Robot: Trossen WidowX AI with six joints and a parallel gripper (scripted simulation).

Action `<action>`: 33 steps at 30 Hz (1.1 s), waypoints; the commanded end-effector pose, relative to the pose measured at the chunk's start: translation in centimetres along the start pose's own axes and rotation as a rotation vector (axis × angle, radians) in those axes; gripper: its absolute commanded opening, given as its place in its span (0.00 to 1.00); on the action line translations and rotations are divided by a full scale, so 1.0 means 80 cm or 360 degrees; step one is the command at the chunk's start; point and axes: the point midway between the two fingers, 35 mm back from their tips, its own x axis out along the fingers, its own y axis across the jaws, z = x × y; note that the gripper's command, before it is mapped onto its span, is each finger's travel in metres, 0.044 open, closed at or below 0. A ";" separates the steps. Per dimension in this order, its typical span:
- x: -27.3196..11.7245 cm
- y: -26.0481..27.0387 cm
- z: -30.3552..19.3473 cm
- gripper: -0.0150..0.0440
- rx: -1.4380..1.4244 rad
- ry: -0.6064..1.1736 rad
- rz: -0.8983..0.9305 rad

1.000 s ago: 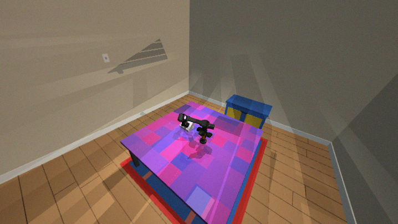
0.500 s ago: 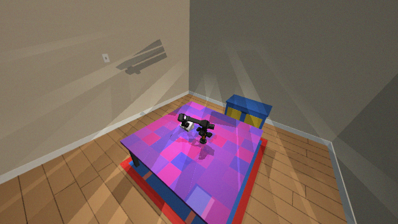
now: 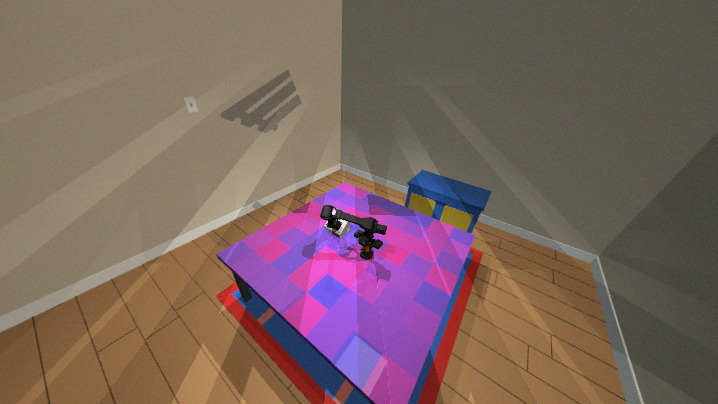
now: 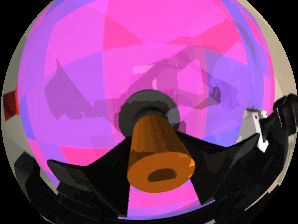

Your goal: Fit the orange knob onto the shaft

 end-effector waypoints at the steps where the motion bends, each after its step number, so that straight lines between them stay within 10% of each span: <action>1: 0.004 0.001 -0.001 0.25 0.0028 -0.0004 0.0006; 15: 0.008 0.000 0.000 0.25 0.0060 0.0002 -0.0001; 33: 0.008 0.000 0.000 1.00 0.0060 0.0002 -0.0001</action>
